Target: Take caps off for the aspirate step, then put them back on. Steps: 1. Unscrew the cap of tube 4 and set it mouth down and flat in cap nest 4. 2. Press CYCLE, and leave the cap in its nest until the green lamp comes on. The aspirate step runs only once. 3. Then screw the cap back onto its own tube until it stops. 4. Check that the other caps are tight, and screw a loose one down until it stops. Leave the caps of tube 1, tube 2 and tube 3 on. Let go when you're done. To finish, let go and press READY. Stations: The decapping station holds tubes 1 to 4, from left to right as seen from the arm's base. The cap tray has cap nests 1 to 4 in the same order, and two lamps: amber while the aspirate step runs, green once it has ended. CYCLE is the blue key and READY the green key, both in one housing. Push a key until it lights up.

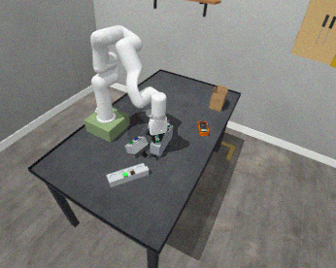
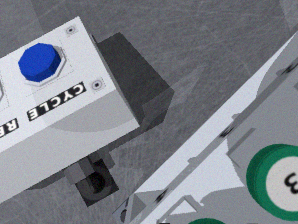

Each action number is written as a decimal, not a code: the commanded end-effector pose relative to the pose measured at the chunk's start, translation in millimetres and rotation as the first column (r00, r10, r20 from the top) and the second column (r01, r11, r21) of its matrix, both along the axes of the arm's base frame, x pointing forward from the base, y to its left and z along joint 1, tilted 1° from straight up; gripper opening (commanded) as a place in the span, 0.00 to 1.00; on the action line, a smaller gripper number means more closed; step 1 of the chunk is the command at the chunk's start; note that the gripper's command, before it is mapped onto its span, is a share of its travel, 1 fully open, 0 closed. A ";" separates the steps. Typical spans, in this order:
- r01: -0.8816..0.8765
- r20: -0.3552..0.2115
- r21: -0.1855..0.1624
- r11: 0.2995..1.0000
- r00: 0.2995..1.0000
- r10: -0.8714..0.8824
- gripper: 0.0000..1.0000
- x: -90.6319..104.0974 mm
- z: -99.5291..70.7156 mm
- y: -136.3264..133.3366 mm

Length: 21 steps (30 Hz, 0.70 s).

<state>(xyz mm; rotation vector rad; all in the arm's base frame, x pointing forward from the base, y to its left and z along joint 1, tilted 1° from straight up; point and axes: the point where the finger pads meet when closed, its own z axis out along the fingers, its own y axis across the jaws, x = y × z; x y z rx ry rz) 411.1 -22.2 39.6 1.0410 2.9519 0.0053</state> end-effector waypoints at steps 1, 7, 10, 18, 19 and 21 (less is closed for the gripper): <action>0.144 0.003 0.008 0.990 0.990 -0.144 0.00 1.4 1.1 -0.1; 0.412 0.001 0.012 0.911 0.911 -0.412 0.00 1.4 0.9 -0.1; 0.516 -0.001 0.013 0.857 0.857 -0.516 0.00 1.4 0.8 -0.1; 0.740 -0.005 0.016 0.672 0.672 -0.740 0.00 1.4 0.5 -0.1; 0.766 -0.005 0.016 0.643 0.643 -0.766 0.00 1.4 0.5 -0.1; 0.815 -0.007 0.016 0.580 0.580 -0.815 0.00 1.4 0.4 -0.1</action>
